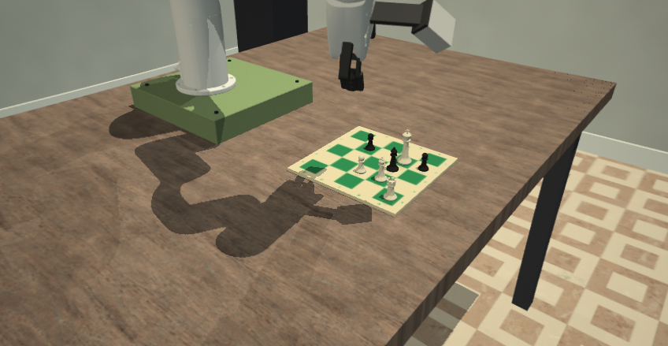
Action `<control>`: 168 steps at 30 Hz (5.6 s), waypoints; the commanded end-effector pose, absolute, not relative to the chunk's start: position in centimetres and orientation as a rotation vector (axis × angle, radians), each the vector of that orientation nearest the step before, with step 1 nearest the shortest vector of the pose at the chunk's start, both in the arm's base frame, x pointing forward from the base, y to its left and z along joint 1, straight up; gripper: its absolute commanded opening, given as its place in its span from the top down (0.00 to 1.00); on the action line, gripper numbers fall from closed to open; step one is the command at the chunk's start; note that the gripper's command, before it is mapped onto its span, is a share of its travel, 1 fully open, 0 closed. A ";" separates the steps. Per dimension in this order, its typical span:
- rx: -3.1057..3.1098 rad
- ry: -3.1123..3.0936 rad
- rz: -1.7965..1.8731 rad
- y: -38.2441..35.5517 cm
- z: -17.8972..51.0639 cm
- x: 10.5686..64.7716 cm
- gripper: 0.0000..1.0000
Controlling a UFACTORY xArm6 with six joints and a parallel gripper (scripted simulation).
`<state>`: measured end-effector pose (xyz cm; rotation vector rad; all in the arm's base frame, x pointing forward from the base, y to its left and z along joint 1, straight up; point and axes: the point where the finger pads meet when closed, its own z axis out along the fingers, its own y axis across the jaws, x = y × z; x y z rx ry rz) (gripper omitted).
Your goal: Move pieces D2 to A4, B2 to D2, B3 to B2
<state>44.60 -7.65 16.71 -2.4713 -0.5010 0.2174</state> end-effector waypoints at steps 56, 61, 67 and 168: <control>-1.334 -0.952 -1.199 -24.7 4.5 42.3 0.00; -1.334 -0.952 -1.199 -24.7 4.5 42.3 0.00; -1.334 -0.952 -1.199 -24.7 4.5 42.3 0.00; -0.792 -2.722 -0.211 -1.0 9.3 41.4 0.00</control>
